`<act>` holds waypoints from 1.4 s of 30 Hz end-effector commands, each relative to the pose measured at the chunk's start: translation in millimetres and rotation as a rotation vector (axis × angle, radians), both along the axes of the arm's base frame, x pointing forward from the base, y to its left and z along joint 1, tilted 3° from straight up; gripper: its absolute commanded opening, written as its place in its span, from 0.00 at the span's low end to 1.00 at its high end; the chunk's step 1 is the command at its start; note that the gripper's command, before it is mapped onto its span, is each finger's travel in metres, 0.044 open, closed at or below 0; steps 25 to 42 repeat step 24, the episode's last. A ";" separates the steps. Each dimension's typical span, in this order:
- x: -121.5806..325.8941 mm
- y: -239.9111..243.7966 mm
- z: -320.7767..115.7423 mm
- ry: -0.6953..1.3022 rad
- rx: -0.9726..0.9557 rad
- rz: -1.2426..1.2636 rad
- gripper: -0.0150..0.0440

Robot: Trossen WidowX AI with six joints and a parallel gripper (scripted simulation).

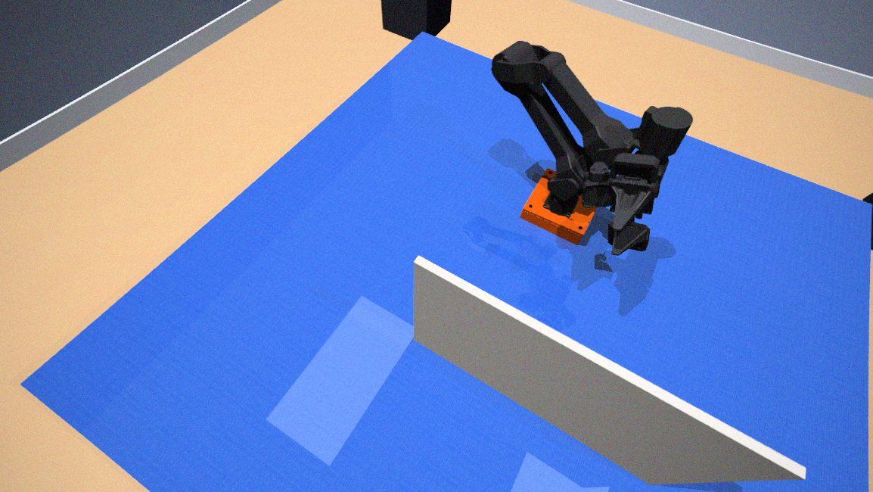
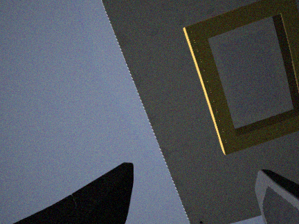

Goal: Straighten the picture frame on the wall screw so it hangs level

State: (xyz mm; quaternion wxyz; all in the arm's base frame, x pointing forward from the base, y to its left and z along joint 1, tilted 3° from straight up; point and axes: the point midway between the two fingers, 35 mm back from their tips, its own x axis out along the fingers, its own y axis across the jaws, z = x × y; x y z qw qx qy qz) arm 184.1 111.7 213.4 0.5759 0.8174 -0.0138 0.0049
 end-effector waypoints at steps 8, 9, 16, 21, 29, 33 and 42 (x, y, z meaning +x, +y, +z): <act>-12.0 -9.8 -2.6 0.007 0.038 -0.004 0.69; -12.0 -9.8 -2.6 0.007 0.038 -0.004 0.69; -12.0 -9.8 -2.6 0.007 0.038 -0.004 0.69; -12.0 -9.8 -2.6 0.007 0.038 -0.004 0.69; -12.0 -9.8 -2.6 0.007 0.038 -0.004 0.69; -12.0 -9.8 -2.6 0.007 0.038 -0.004 0.69; -12.0 -9.8 -2.6 0.007 0.038 -0.004 0.69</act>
